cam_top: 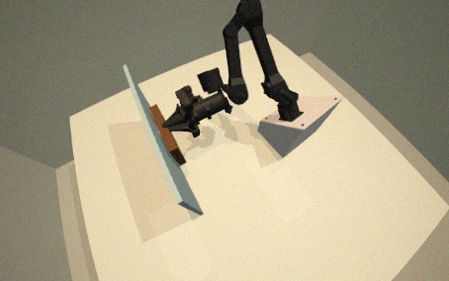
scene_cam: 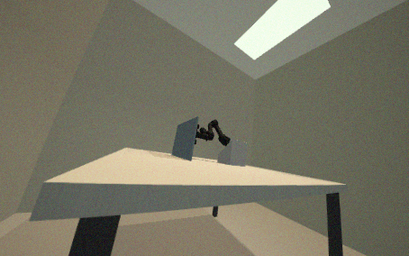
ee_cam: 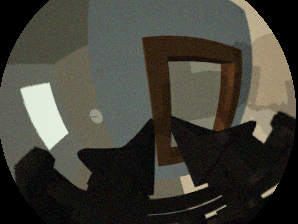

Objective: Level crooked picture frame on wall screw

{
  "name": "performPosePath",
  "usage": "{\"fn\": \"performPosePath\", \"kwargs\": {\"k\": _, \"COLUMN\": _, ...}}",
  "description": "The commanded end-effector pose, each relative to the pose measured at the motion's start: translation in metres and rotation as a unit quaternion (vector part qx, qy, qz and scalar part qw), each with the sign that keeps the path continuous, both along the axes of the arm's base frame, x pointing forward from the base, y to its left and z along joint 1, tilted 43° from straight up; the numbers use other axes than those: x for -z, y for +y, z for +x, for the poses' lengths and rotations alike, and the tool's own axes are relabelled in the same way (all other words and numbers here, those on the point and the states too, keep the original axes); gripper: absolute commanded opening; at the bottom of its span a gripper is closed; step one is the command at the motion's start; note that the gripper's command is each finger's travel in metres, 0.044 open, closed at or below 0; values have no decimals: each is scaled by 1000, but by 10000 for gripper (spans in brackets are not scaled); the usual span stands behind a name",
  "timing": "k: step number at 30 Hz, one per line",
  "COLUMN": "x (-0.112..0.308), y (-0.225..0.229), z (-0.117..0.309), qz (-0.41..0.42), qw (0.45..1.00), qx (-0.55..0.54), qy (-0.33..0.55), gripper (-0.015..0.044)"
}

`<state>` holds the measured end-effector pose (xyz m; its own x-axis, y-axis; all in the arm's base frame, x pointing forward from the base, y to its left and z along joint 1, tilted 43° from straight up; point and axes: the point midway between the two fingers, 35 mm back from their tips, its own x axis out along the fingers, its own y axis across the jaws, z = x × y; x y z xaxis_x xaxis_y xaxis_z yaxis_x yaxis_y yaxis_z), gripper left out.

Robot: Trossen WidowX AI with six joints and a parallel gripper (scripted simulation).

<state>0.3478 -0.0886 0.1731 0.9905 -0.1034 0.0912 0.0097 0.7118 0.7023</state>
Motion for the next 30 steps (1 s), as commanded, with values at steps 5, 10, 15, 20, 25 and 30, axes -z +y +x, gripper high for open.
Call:
{"fn": "performPosePath", "kwargs": {"k": 5, "x": 0, "y": -1, "z": 0, "qz": 22, "qw": 1000, "qx": -2, "qy": -3, "gripper": 0}}
{"fn": "performPosePath", "kwargs": {"k": 10, "x": 0, "y": 0, "z": 0, "qz": 20, "qw": 1000, "qx": -2, "qy": -2, "gripper": 53}}
{"fn": "performPosePath", "kwargs": {"k": 15, "x": 0, "y": 0, "z": 0, "qz": 20, "qw": 1000, "qx": -2, "qy": -2, "gripper": 184}}
{"fn": "performPosePath", "kwargs": {"k": 20, "x": 0, "y": 0, "z": 0, "qz": 20, "qw": 1000, "qx": -2, "qy": -2, "gripper": 260}}
{"fn": "performPosePath", "kwargs": {"k": 25, "x": 2, "y": 1, "z": -30, "qz": -20, "qw": 1000, "qx": 2, "qy": 3, "gripper": 260}}
{"fn": "performPosePath", "kwargs": {"k": 30, "x": 8, "y": 5, "z": -59, "qz": -61, "qw": 998, "qx": 6, "qy": 9, "gripper": 260}}
